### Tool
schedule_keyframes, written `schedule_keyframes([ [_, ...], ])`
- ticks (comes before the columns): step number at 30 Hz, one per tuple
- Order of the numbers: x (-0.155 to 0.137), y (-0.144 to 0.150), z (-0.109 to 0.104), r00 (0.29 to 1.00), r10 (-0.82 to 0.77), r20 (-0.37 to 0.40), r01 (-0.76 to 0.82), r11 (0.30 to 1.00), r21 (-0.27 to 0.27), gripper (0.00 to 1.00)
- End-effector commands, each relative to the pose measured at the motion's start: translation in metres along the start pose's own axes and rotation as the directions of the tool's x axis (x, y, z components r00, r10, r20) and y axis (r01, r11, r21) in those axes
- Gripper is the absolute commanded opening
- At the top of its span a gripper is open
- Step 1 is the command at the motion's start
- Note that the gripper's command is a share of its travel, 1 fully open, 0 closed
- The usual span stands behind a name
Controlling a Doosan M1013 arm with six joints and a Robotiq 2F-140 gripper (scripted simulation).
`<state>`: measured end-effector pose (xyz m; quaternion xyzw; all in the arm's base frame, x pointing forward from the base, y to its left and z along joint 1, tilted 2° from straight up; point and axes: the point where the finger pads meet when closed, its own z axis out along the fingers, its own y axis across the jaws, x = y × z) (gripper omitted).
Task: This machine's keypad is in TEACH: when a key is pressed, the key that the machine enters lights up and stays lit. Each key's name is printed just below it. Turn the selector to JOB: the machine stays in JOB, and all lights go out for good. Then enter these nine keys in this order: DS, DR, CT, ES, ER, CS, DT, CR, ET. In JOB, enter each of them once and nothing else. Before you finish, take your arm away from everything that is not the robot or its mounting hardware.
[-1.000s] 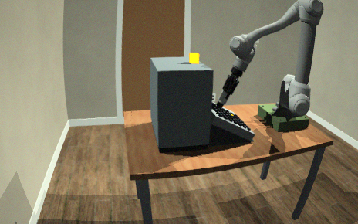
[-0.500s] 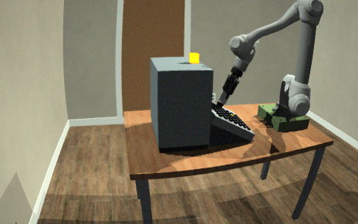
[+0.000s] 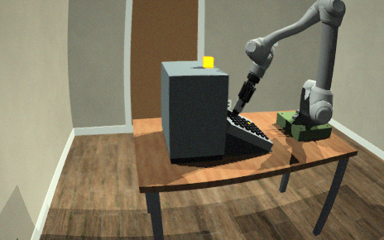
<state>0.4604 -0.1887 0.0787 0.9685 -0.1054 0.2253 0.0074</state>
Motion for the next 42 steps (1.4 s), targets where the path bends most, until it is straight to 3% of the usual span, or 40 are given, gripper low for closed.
schedule_keyframes([
  [1, 0.000, 0.000, 0.003, 1.000, 0.000, 0.000, 0.000, 1.000, 0.000, 0.33],
  [42, 0.000, 0.000, 0.015, 1.000, 0.000, 0.000, 0.000, 1.000, 0.000, 0.33],
])
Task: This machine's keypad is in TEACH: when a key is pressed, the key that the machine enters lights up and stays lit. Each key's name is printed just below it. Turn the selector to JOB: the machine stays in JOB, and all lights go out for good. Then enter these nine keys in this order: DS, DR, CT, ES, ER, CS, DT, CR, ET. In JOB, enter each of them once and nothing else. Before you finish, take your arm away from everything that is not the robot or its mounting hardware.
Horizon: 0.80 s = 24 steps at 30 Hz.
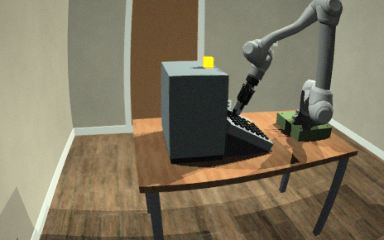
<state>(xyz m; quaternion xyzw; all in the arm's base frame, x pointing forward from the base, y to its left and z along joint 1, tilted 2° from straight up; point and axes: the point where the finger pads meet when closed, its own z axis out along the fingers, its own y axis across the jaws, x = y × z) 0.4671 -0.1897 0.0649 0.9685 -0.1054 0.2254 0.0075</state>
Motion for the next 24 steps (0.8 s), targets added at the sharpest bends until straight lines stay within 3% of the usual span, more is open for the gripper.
schedule_keyframes([
  [1, 0.0000, 0.0000, 0.0000, 1.000, 0.000, 0.000, 0.000, 1.000, 0.000, 0.33],
  [21, 0.0000, 0.0000, 0.0000, 1.000, 0.000, 0.000, 0.000, 1.000, 0.000, 0.33],
  [22, 0.0000, 0.0000, 0.0000, 1.000, 0.000, 0.000, 0.000, 1.000, 0.000, 0.00],
  [24, 0.0000, 0.0000, 0.0000, 1.000, 0.000, 0.000, 0.000, 1.000, 0.000, 0.00],
])
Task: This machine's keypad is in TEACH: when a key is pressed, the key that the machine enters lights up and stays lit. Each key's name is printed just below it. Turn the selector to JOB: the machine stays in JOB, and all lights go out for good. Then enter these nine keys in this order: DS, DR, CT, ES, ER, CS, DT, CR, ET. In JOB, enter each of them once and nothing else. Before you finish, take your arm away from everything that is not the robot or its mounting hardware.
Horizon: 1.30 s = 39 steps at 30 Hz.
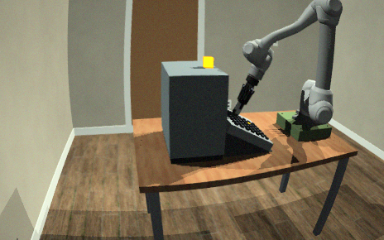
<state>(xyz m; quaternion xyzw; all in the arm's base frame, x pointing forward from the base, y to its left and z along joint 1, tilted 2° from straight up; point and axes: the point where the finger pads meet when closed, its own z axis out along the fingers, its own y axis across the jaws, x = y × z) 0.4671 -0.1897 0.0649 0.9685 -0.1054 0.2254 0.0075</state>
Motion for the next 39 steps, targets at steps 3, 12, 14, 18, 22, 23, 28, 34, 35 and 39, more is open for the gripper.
schedule_keyframes([
  [3, 0.0000, 0.0000, 0.0000, 1.000, 0.000, 0.000, 0.000, 1.000, 0.000, 0.00],
  [12, 0.0000, 0.0000, 0.0000, 1.000, 0.000, 0.000, 0.000, 1.000, 0.000, 0.00],
  [14, 0.0000, 0.0000, 0.0000, 1.000, 0.000, 0.000, 0.000, 1.000, 0.000, 0.00],
  [18, 0.0000, 0.0000, 0.0000, 1.000, 0.000, 0.000, 0.000, 1.000, 0.000, 0.00],
  [22, 0.0000, 0.0000, 0.0000, 1.000, 0.000, 0.000, 0.000, 1.000, 0.000, 0.00],
  [23, 0.0000, 0.0000, 0.0000, 1.000, 0.000, 0.000, 0.000, 1.000, 0.000, 0.00],
  [28, 0.0000, 0.0000, 0.0000, 1.000, 0.000, 0.000, 0.000, 1.000, 0.000, 0.00],
  [34, 0.0000, 0.0000, 0.0000, 1.000, 0.001, 0.000, -0.001, 1.000, 0.000, 0.00],
  [35, 0.0000, 0.0000, 0.0000, 1.000, 0.001, 0.000, -0.001, 1.000, 0.000, 0.00],
  [39, 0.0000, 0.0000, 0.0000, 1.000, 0.010, 0.000, -0.010, 1.000, 0.000, 0.00],
])
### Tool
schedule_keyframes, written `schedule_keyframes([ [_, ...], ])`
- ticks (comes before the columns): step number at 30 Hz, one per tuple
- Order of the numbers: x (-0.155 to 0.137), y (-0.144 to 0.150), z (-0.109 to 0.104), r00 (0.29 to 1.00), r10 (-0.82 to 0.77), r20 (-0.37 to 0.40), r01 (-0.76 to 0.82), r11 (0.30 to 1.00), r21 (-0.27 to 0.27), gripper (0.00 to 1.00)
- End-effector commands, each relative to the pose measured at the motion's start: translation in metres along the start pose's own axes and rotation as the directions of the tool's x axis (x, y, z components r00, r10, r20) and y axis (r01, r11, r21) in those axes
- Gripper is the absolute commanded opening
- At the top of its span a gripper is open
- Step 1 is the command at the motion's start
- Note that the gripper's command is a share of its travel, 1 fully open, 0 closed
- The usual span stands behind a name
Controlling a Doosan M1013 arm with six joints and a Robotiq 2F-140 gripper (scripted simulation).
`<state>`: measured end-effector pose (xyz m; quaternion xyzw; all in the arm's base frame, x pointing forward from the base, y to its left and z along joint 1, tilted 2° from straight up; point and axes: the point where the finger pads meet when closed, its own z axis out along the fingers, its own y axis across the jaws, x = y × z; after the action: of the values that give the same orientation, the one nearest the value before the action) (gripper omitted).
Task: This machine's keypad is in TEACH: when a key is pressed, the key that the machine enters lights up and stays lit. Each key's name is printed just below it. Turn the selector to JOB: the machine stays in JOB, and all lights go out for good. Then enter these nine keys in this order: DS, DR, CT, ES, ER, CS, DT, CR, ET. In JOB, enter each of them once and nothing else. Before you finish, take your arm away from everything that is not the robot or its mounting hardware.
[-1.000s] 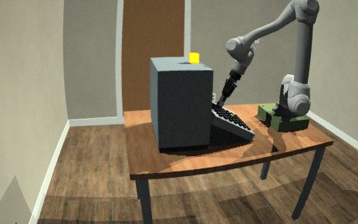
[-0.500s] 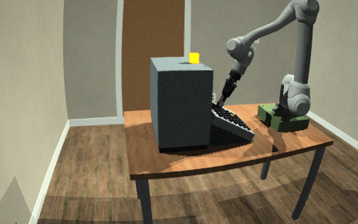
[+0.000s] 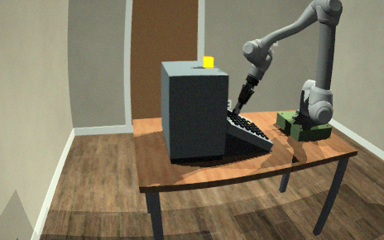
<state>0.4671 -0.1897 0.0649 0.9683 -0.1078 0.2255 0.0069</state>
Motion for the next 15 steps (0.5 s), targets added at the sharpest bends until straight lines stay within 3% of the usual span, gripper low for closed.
schedule_keyframes([
  [1, 0.0000, 0.0000, 0.0001, 1.000, 0.009, 0.000, -0.009, 1.000, 0.000, 0.00],
  [15, 0.0000, 0.0000, 0.0001, 0.991, 0.136, 0.000, -0.136, 0.991, 0.000, 0.00],
])
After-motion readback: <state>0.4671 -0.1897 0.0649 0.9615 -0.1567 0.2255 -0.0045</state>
